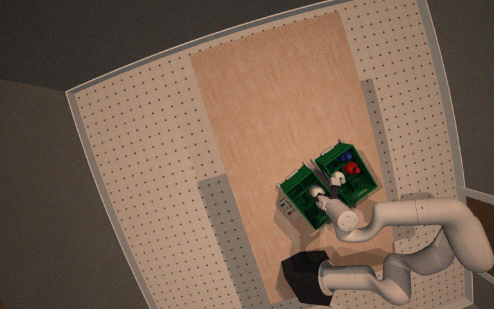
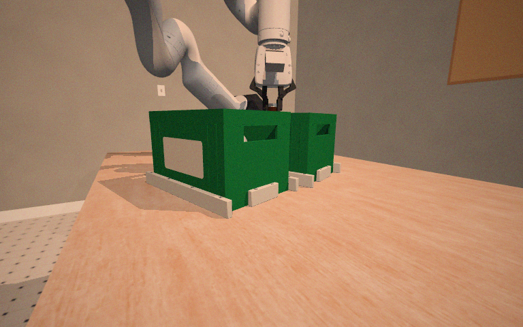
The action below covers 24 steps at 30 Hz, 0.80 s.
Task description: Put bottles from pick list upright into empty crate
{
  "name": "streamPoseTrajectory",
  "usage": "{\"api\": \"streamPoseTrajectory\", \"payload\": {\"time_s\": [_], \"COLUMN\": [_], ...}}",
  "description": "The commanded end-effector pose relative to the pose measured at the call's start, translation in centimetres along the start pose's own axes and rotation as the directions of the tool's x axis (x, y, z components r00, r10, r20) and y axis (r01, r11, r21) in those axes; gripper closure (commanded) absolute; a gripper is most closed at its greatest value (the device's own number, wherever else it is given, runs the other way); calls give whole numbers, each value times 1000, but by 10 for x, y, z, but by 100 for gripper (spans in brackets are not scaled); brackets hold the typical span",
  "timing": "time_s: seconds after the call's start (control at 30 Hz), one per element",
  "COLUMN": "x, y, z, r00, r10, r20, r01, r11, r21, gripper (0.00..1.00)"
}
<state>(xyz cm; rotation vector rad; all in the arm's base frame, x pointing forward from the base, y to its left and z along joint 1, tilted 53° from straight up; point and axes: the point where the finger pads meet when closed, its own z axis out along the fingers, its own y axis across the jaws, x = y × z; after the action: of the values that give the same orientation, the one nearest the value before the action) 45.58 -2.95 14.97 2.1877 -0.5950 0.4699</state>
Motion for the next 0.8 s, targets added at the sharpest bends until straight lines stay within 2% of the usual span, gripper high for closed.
{"api": "streamPoseTrajectory", "payload": {"time_s": [0.0, 0.77], "x": [0, 0], "y": [0, 0], "z": [5, 15], "r00": [1000, 1000], "r10": [1, 1], "r20": [-1, -1], "r01": [-1, -1], "r11": [1000, 1000], "r21": [1, 1], "gripper": [100, 100]}}
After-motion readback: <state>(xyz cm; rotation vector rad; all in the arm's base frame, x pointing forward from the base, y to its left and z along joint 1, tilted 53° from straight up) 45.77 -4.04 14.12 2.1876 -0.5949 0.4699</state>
